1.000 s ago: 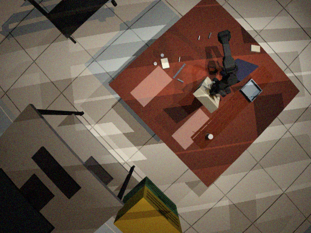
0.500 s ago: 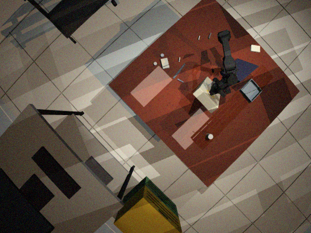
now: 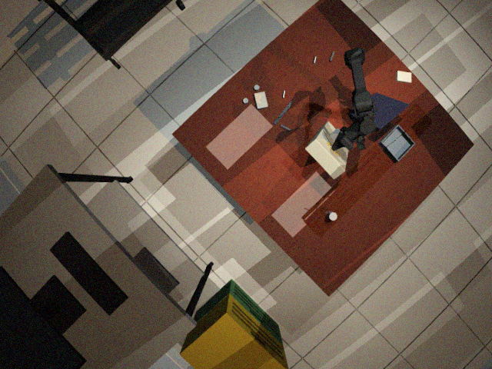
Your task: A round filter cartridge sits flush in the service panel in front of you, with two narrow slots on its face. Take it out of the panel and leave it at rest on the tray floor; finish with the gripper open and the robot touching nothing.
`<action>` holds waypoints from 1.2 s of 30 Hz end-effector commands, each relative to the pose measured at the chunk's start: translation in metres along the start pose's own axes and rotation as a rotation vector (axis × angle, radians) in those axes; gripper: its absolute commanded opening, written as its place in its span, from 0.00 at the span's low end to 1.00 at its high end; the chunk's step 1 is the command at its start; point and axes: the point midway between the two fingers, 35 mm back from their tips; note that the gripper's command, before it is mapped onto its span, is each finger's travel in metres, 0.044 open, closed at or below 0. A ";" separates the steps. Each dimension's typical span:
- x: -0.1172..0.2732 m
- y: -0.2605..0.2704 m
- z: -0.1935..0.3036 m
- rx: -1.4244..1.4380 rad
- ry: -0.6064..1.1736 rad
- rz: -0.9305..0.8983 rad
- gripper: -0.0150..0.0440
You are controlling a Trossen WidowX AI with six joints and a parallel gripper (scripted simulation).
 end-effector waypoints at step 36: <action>-0.005 0.000 0.000 -1.401 -0.003 -0.008 0.25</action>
Point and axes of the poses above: the point midway between the two fingers, 35 mm back from their tips, its own x axis back along the fingers, its own y axis across the jaws, z = x × y, and after that the axes turned 5 degrees about x, right-handed
